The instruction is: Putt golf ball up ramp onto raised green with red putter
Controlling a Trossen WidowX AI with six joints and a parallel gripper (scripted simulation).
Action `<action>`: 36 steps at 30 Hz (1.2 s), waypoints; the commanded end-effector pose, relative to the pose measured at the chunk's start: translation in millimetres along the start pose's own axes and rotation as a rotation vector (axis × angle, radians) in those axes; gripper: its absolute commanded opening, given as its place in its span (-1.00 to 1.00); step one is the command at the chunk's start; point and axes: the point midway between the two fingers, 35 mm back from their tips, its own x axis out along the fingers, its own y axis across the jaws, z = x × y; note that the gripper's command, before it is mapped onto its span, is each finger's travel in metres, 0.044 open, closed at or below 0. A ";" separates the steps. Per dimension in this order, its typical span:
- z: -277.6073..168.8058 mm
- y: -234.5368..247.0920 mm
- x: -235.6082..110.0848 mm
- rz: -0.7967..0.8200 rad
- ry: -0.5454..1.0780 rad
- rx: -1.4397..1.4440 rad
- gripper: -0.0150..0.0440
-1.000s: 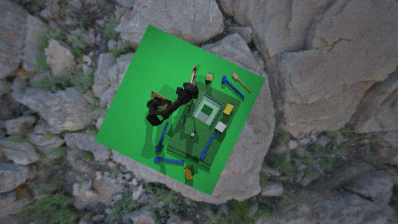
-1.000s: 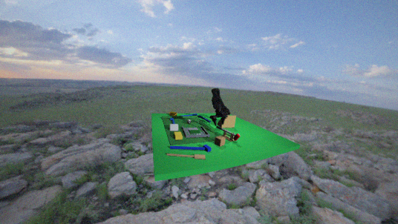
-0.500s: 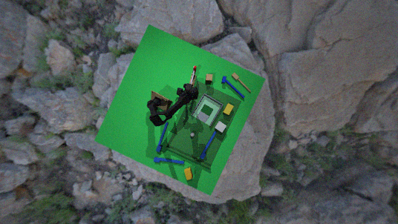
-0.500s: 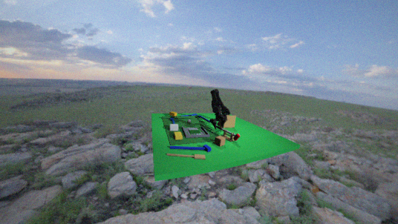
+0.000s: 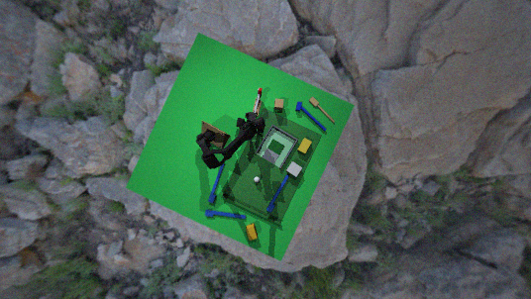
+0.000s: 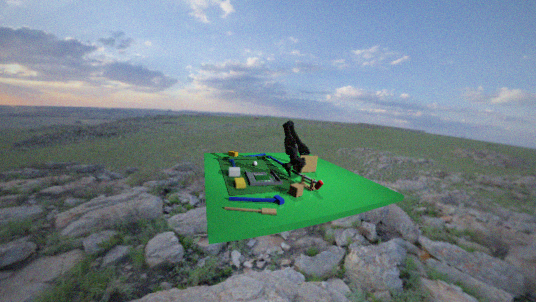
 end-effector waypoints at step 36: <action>18.8 -3.5 -61.3 0.001 -0.003 -0.001 -0.49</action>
